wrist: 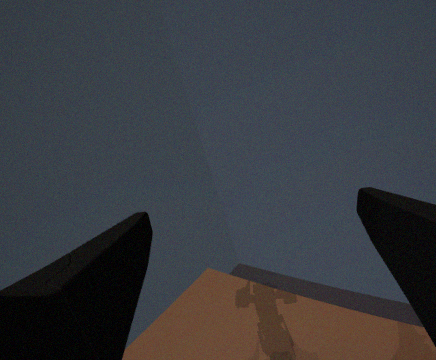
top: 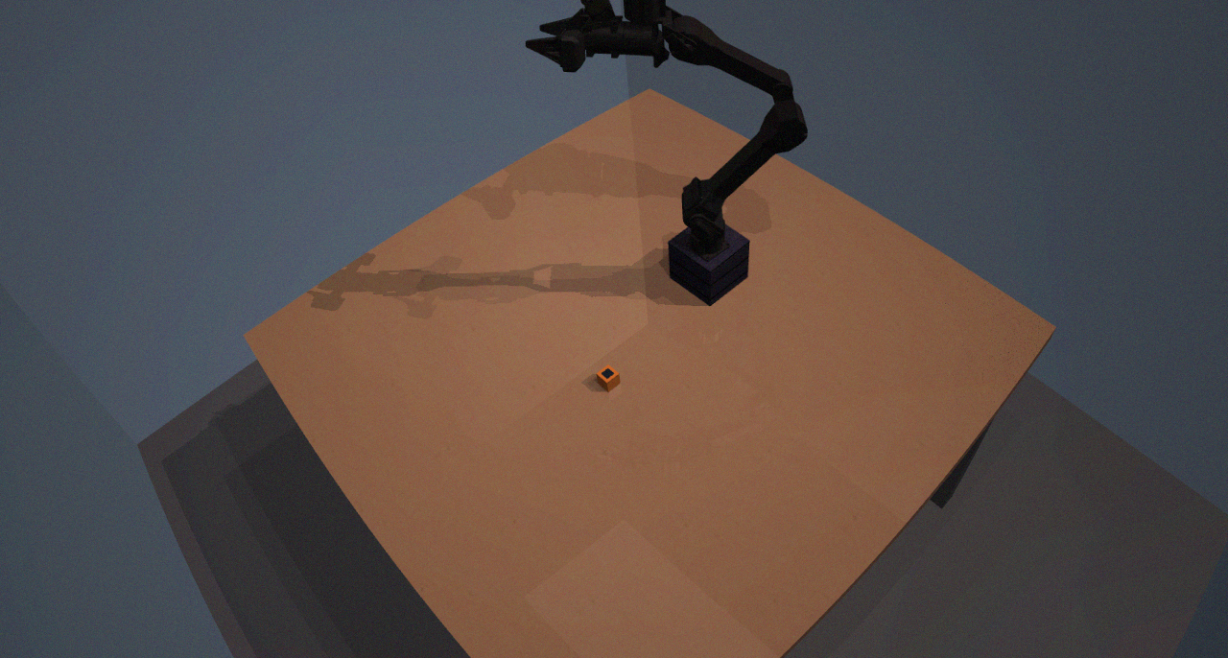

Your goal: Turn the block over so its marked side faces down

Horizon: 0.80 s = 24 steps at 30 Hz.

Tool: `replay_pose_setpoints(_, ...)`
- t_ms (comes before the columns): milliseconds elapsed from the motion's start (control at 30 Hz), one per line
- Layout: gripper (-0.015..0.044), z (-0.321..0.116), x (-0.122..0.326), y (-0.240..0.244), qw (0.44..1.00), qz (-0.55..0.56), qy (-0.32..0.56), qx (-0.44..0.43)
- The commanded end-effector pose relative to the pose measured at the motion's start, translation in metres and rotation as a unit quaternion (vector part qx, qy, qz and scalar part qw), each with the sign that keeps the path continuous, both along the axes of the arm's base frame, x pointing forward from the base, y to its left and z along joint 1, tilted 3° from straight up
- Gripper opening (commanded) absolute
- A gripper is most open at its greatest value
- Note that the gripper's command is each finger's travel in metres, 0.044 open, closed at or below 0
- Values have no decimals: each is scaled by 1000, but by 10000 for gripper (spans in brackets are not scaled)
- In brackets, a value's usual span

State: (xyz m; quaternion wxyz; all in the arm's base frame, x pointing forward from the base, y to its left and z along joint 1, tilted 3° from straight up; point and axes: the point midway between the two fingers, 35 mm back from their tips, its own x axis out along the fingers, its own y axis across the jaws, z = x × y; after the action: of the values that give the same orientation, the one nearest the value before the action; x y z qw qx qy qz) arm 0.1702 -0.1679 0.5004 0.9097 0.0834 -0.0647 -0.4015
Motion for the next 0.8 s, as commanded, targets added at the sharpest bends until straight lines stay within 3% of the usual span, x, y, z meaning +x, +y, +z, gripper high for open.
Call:
replay_pose_setpoints(0, 426, -1, 1, 0, 1000, 1, 1, 1)
replay_pose_setpoints(133, 440, -21, 28, -2, 999, 33, 33, 21)
replay_pose_setpoints(367, 440, -99, 110, 16, 975, 138, 160, 69)
replay_pose_setpoints(600, 440, -192, 171, 62, 918, 235, 294, 121)
replay_pose_setpoints(767, 440, -257, 189, 104, 864, 293, 376, 163)
